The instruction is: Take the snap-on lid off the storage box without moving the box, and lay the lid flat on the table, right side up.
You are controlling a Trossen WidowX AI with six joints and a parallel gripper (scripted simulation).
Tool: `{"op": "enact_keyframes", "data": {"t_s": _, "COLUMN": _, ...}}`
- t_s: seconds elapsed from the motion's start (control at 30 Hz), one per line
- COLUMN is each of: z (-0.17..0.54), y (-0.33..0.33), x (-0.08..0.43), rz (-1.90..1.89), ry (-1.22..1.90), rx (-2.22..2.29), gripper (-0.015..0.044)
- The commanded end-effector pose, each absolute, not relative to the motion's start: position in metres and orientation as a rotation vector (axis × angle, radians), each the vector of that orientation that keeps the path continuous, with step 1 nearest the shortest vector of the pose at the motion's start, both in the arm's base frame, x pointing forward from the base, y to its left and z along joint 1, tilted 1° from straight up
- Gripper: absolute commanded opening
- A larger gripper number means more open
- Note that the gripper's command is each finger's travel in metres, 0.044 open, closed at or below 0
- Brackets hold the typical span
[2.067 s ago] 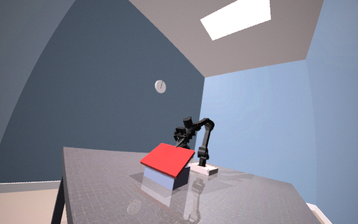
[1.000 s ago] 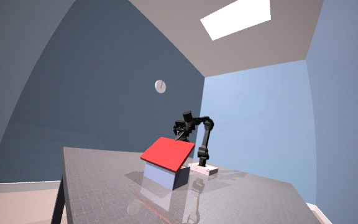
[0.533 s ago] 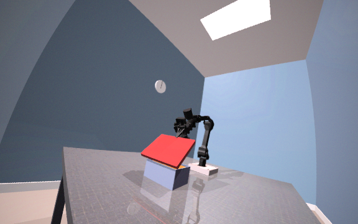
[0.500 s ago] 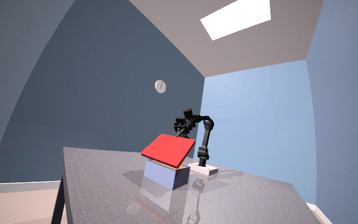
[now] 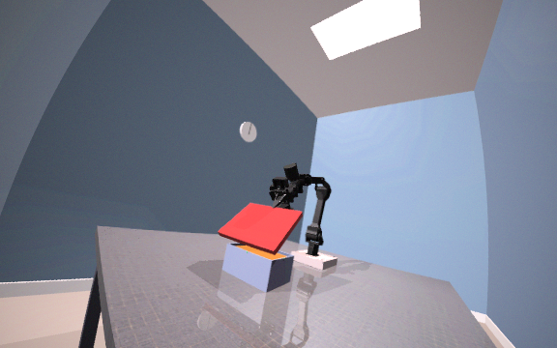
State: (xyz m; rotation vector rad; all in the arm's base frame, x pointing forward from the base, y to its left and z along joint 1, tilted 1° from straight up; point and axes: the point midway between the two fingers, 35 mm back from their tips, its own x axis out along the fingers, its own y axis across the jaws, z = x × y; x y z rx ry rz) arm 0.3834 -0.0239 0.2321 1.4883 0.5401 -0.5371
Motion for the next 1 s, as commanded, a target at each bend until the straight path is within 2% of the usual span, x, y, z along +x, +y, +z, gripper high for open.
{"op": "enact_keyframes", "data": {"t_s": 0.0, "z": 0.233, "y": -0.021, "x": 0.383, "rz": -0.531, "ry": 0.524, "rx": 1.495, "gripper": 0.0000}}
{"op": "enact_keyframes", "data": {"t_s": 0.97, "z": 0.229, "y": 0.038, "x": 0.375, "rz": -0.531, "ry": 0.527, "rx": 1.501, "gripper": 0.0000}}
